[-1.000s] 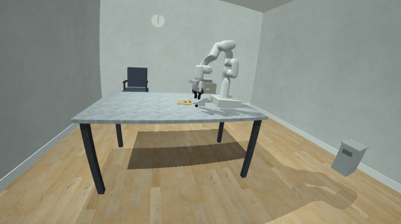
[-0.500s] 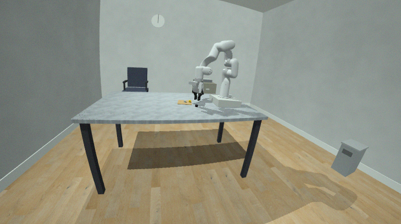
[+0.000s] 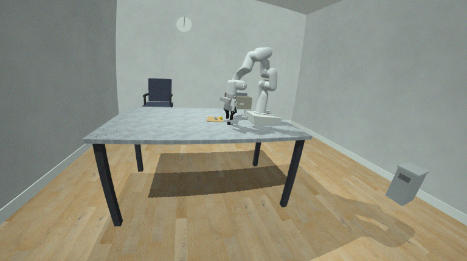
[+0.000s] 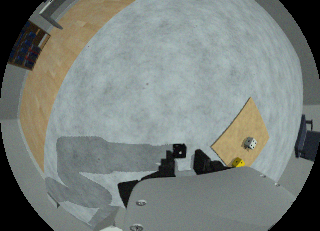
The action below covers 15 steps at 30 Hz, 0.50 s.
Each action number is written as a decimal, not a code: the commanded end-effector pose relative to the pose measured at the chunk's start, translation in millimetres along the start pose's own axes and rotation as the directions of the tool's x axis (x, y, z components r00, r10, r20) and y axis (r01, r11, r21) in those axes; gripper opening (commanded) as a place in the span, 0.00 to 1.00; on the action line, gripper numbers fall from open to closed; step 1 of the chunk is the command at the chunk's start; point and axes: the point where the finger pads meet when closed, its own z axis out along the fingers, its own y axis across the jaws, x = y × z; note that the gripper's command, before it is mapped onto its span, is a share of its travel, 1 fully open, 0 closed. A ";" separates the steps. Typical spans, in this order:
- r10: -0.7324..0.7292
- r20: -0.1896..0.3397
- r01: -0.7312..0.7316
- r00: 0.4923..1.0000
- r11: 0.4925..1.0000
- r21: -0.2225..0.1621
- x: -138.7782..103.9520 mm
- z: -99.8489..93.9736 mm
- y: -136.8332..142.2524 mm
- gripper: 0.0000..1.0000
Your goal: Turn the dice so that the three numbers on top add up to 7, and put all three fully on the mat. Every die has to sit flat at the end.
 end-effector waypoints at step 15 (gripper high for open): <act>0.000 -0.004 0.000 1.000 1.000 -0.001 1.8 16.6 0.5 0.36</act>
